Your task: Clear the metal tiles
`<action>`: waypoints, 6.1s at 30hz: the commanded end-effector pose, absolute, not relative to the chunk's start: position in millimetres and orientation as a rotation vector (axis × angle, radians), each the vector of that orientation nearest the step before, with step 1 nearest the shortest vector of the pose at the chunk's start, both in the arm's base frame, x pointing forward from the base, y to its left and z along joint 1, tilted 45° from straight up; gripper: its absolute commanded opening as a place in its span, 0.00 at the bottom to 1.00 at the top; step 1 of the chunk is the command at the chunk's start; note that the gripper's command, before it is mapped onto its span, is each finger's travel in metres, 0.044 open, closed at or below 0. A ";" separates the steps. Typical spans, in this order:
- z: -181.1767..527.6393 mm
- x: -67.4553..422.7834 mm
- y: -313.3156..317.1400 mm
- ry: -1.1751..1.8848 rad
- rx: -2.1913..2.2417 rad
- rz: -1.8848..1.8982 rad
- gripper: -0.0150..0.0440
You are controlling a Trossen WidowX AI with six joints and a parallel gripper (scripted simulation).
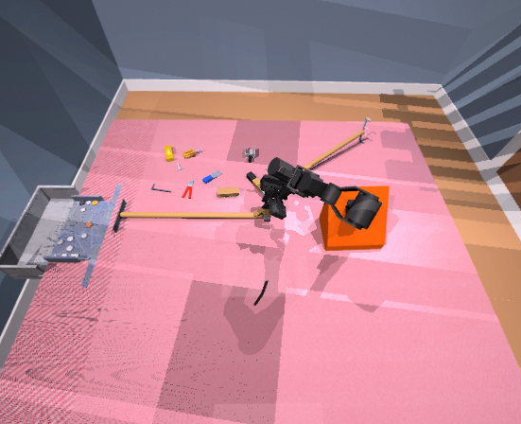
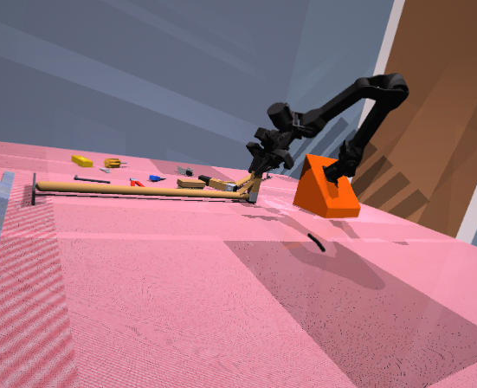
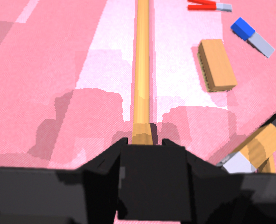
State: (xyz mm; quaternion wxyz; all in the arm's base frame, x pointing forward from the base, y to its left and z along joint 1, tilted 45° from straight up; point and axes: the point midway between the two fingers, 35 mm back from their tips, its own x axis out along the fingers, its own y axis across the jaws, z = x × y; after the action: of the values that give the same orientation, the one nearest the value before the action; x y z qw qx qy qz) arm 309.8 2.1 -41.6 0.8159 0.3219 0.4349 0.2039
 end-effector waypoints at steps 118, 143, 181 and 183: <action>-44.7 451.5 7.7 0.896 0.685 0.437 0.25; -44.4 478.3 9.9 0.895 0.685 0.438 0.25; -43.2 517.7 16.0 0.892 0.685 0.439 0.25; -43.1 519.7 16.4 0.892 0.685 0.439 0.25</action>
State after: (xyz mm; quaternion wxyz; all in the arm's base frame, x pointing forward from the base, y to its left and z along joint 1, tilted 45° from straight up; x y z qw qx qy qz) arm 512.3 17.0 -46.0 0.8199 0.3235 0.4240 0.2080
